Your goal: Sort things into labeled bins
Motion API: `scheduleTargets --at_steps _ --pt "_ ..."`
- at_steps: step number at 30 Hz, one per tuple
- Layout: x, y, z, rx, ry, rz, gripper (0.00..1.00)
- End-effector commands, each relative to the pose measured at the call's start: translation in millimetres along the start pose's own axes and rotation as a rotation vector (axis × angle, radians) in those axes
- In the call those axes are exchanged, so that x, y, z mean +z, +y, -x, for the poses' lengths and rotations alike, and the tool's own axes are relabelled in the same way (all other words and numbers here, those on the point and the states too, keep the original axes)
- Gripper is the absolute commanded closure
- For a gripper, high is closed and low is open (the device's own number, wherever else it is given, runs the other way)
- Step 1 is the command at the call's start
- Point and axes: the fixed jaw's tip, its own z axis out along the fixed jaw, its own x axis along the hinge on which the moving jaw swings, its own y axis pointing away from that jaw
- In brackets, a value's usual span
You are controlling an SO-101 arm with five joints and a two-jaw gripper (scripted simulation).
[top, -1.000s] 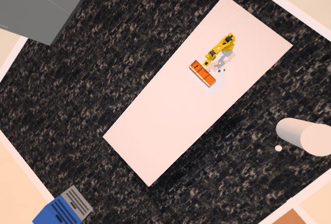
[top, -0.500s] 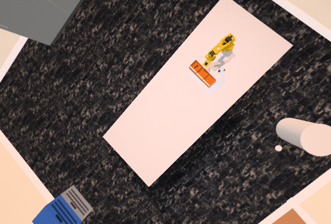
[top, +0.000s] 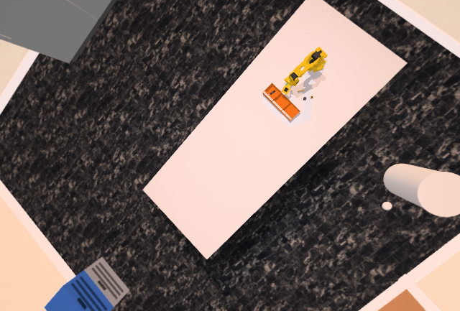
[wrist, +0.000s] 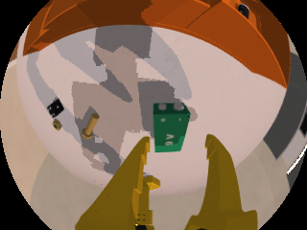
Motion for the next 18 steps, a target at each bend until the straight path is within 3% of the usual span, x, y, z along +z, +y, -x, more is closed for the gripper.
scheduleTargets --at_steps 1,9,18 --pt "1.9 0.3 4.6 0.0 -0.031 -0.007 0.7" --pt "10.7 0.6 3.6 0.0 -0.031 -0.007 0.7" --pt "12.1 0.7 3.4 0.0 -0.031 -0.007 0.7"
